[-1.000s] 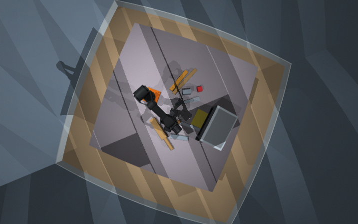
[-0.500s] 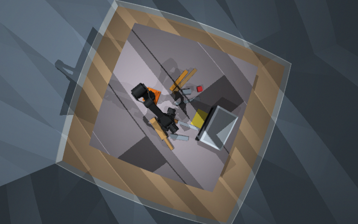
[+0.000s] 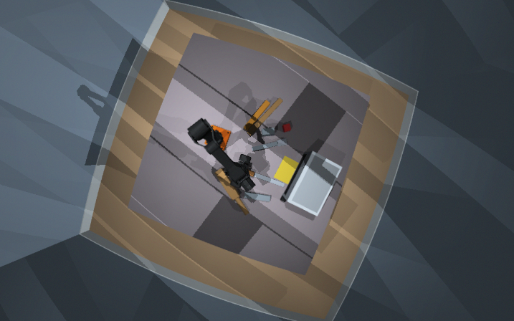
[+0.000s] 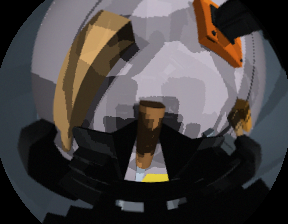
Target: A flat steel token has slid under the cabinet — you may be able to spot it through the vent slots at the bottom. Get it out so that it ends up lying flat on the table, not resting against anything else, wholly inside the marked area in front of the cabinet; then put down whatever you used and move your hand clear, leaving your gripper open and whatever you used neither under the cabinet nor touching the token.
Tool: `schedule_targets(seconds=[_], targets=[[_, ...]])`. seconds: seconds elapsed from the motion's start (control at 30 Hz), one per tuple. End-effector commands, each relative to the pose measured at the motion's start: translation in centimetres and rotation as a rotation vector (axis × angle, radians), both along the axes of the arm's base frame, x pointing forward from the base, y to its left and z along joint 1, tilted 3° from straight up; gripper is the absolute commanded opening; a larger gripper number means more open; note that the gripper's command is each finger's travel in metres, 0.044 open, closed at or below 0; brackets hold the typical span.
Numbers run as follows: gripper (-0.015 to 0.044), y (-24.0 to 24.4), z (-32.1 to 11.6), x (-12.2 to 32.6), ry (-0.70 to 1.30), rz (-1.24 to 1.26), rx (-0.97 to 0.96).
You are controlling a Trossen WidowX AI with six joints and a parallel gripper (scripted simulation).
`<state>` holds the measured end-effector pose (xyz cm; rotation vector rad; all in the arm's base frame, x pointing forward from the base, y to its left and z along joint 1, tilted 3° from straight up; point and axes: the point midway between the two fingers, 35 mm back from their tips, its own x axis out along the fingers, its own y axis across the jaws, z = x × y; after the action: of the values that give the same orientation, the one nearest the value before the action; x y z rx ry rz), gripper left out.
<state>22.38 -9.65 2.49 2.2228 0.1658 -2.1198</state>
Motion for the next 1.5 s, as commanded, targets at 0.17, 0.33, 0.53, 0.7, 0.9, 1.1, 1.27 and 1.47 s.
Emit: schedule_targets(seconds=[0.17, 0.33, 0.53, 0.7, 0.9, 1.1, 1.27, 1.47], targets=[[0.0200, 0.00, 0.00, 0.00, 0.000, 0.000, 0.000], [0.0253, -0.01, 0.00, 0.00, 0.001, 0.000, -0.002], [0.0270, 0.00, 0.06, 0.00, 0.001, 0.000, -0.002], [0.0270, 0.01, 0.04, 0.02, 0.001, 0.001, -0.002], [0.0244, 0.03, -0.04, 0.00, -0.001, 0.001, -0.001], [0.0125, 0.03, -0.04, 0.00, -0.001, 0.001, -0.001], [0.0091, 0.03, -0.04, 0.00, -0.001, 0.001, -0.001], [0.0000, 0.02, -0.04, -0.02, -0.001, 0.001, -0.001]])
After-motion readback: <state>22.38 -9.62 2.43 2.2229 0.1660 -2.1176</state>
